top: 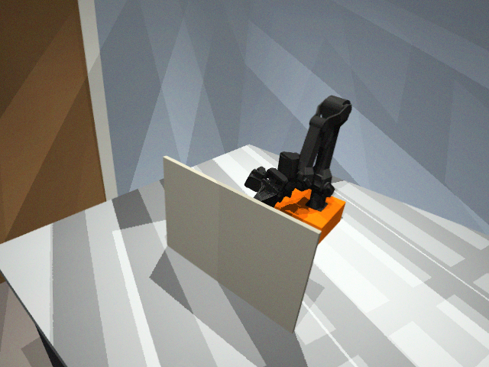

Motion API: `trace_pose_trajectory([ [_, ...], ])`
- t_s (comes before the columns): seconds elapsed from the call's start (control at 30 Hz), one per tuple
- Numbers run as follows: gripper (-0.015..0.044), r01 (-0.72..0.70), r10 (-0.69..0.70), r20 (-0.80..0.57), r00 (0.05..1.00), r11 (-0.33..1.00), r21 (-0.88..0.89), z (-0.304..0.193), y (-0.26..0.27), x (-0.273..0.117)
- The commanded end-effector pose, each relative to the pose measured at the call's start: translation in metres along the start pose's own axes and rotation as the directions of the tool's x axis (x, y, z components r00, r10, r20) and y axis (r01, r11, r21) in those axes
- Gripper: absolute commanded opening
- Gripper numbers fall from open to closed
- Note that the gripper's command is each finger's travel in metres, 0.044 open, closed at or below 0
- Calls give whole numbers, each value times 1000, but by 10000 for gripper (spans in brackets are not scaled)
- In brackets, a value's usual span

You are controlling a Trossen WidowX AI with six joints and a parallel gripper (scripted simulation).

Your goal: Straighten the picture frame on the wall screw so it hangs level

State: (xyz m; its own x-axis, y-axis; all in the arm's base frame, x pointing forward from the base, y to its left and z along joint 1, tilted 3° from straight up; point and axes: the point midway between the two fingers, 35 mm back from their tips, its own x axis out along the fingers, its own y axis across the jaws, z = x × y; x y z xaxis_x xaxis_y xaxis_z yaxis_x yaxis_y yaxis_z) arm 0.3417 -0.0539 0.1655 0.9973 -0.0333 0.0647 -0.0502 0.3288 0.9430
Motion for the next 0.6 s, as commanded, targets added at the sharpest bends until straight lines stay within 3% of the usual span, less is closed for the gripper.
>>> trace_pose_trajectory([
  [0.0, 260, -8, 8, 7, 1000, 1000, -5, -2, -4, 5],
  [0.57, 260, -9, 9, 7, 1000, 1000, -5, -2, -4, 10],
])
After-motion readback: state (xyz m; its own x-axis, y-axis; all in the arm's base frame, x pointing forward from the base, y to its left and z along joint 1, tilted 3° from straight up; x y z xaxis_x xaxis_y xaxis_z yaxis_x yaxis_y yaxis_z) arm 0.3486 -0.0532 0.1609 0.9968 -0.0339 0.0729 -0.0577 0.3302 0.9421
